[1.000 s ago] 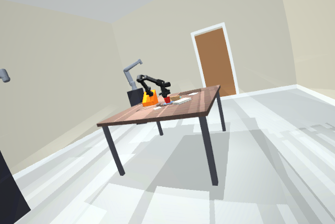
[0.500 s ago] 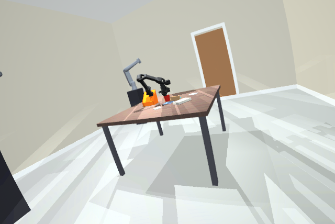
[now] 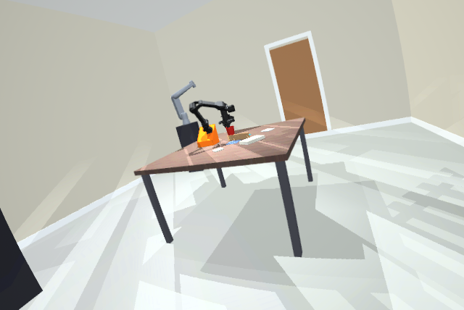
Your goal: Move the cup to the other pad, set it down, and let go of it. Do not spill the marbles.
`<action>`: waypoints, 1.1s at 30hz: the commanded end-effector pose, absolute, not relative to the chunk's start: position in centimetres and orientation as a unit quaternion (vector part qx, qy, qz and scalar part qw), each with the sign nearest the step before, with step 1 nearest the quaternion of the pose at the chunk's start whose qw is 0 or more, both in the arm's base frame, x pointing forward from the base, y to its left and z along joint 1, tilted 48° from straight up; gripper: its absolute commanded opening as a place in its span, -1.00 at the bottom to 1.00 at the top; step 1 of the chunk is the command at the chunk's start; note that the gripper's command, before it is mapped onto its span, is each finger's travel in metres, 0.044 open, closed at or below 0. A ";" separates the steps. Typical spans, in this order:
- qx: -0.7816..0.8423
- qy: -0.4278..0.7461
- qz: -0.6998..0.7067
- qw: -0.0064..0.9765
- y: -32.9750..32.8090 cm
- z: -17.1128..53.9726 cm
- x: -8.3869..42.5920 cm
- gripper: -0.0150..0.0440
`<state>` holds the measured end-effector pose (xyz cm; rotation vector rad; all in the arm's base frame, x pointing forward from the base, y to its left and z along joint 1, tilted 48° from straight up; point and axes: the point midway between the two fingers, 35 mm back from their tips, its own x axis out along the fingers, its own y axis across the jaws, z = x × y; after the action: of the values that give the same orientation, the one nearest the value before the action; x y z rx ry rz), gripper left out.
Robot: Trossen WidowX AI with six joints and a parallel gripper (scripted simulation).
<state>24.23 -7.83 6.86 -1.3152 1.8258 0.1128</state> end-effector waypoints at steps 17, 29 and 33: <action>-0.528 0.731 0.045 0.430 -7.6 7.1 24.3 -0.49; -0.526 0.732 0.045 0.431 -6.4 6.0 24.8 -0.49; -0.525 0.732 0.045 0.431 -5.9 5.4 25.0 -0.49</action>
<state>24.81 -6.27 5.94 -1.3176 1.8253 0.1134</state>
